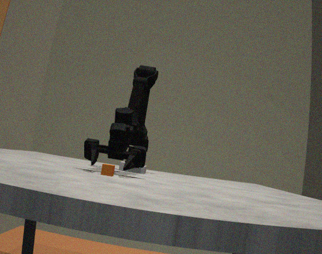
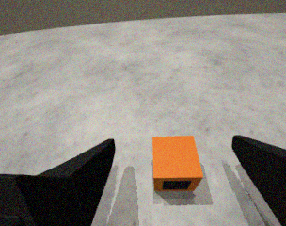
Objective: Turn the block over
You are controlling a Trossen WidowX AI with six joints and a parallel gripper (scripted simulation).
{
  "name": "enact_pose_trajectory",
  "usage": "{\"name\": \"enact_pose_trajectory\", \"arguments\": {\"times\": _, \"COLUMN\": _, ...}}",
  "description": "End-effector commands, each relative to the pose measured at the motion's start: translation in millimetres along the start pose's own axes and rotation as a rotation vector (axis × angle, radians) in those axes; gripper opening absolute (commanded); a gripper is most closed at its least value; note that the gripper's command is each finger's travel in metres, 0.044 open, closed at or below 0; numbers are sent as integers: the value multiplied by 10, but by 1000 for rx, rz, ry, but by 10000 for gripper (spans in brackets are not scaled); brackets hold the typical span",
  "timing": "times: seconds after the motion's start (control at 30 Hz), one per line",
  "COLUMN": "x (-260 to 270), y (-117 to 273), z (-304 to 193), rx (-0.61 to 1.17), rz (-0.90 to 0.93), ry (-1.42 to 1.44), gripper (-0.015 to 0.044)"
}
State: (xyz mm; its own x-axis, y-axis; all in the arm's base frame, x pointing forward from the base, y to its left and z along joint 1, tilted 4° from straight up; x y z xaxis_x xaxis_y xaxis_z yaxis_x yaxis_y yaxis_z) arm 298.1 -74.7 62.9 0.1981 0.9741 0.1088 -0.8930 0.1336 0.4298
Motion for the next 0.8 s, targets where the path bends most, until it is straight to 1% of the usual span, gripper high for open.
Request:
{"name": "enact_pose_trajectory", "arguments": {"times": 0.0, "x": 2, "y": 0, "z": 0, "rx": -2, "rz": 3, "ry": -4, "gripper": 440}}
{"name": "enact_pose_trajectory", "arguments": {"times": 0.43, "x": 1, "y": -7, "z": 9, "rx": 5, "rz": 2, "ry": -4, "gripper": 440}}
{"name": "enact_pose_trajectory", "arguments": {"times": 0.6, "x": -10, "y": -83, "z": 265, "rx": 169, "rz": -11, "ry": -1, "gripper": 440}}
{"name": "enact_pose_trajectory", "arguments": {"times": 0.77, "x": 6, "y": 60, "z": 622, "rx": 361, "rz": -21, "ry": 0, "gripper": 440}}
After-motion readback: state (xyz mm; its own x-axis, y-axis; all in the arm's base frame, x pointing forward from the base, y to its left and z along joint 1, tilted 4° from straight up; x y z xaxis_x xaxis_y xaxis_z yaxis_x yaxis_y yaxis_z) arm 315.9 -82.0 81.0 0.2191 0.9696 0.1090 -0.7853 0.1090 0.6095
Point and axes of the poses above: the point midway between the two fingers, 35 mm back from their tips, its own y axis back along the fingers, its own x axis across the jaws, z = x × y, the point moved 8 cm from there along y, back along the fingers, and after that the axes turned 3 degrees about -y, right-handed, at the moved point
